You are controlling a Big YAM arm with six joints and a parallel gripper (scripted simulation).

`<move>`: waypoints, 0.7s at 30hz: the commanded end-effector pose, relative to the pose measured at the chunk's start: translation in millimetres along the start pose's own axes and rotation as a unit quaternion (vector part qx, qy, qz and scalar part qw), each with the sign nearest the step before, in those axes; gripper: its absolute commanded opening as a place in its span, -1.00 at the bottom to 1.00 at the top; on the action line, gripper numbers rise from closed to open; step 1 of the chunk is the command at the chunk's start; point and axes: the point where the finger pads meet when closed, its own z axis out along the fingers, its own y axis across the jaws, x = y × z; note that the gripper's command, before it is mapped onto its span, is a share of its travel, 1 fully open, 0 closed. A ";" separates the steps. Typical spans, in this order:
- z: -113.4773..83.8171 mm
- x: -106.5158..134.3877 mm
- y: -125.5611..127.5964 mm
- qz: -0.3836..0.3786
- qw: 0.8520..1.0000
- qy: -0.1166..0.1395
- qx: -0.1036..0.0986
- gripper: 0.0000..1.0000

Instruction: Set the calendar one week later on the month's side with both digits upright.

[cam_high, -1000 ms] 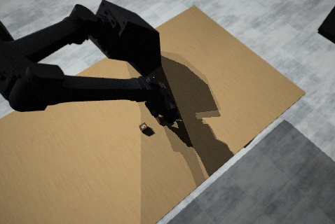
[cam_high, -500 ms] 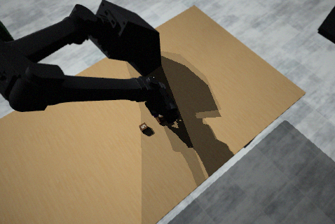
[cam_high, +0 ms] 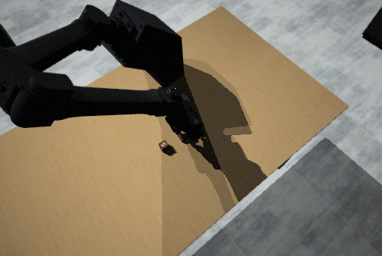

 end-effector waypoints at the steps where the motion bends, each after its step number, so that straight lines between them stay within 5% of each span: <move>1: -0.2 -6.7 3.2 -0.006 1.000 -0.006 -0.001 -0.11; 21: -1.8 -7.5 5.0 -0.009 1.000 -0.004 -0.002 -0.11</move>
